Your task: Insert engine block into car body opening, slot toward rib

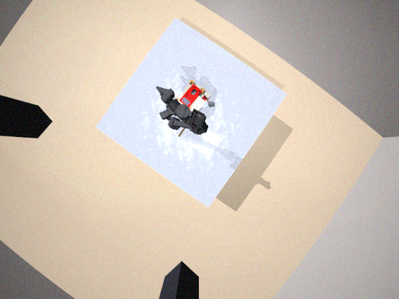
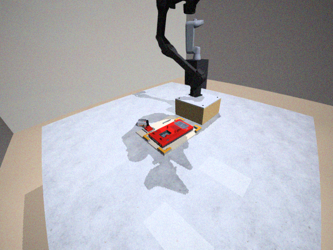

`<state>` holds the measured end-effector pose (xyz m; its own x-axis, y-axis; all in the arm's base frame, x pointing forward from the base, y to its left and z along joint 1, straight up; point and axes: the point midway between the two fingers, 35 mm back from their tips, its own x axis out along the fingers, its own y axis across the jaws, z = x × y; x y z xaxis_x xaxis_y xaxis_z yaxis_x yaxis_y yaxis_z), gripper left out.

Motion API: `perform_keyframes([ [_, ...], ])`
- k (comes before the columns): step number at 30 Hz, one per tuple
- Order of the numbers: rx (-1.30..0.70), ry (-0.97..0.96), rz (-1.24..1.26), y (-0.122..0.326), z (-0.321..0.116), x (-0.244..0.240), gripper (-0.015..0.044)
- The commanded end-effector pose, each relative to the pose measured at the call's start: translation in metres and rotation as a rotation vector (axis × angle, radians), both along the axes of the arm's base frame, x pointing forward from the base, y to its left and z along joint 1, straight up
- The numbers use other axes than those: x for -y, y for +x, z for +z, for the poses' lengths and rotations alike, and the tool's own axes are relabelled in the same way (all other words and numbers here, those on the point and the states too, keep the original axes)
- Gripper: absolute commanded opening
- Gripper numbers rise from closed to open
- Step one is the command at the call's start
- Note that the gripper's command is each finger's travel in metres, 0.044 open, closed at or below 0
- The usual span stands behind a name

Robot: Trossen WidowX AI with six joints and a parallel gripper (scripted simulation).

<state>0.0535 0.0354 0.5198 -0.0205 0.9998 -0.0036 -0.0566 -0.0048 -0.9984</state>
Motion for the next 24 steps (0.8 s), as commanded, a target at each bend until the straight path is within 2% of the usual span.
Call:
perform_keyframes([
  [1,0.000,0.000,0.000,0.000,0.000,0.000,0.0426],
  [2,0.004,-0.003,-0.003,-0.001,0.000,-0.001,0.0440],
  [13,0.187,-0.200,-0.214,-0.015,-0.015,-0.069,0.0440],
  [24,0.286,-0.466,-0.435,0.023,-0.051,-0.139,0.0440],
])
